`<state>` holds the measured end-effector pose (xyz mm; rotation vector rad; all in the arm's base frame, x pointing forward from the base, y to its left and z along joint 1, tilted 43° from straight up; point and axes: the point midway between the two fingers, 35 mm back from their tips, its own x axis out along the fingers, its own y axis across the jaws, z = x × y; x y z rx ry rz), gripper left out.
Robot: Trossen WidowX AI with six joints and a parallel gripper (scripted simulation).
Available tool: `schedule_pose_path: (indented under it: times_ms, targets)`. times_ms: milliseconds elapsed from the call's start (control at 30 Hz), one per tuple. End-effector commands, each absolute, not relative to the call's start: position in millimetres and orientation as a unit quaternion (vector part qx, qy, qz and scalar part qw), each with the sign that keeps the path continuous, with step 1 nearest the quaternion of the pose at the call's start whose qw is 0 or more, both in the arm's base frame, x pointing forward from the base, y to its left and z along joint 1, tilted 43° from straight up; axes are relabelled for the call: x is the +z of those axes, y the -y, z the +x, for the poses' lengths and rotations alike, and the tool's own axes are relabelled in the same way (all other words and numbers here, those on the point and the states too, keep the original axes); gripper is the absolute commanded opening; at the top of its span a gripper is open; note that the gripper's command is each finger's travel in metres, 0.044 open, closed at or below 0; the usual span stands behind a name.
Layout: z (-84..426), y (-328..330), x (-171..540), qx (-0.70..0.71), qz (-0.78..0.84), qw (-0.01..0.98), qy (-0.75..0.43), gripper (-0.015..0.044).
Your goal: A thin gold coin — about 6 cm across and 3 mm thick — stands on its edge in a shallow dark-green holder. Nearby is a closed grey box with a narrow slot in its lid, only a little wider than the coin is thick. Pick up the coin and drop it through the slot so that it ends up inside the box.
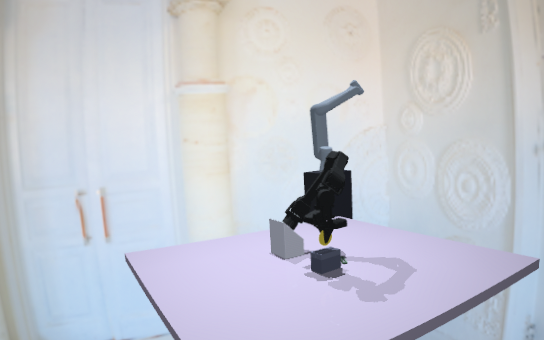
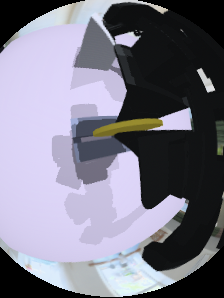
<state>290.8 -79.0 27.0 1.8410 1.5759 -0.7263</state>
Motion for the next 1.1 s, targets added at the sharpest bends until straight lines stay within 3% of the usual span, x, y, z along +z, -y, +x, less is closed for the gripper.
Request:
schedule_pose_path:
  times_ms: [0,1067]
  targets:
    - [290.6,80.1,25.4,-0.273,0.693,0.303,-0.595,0.0005]
    - [291.9,71.7,19.4,-0.275,0.695,0.299,-0.593,0.0]
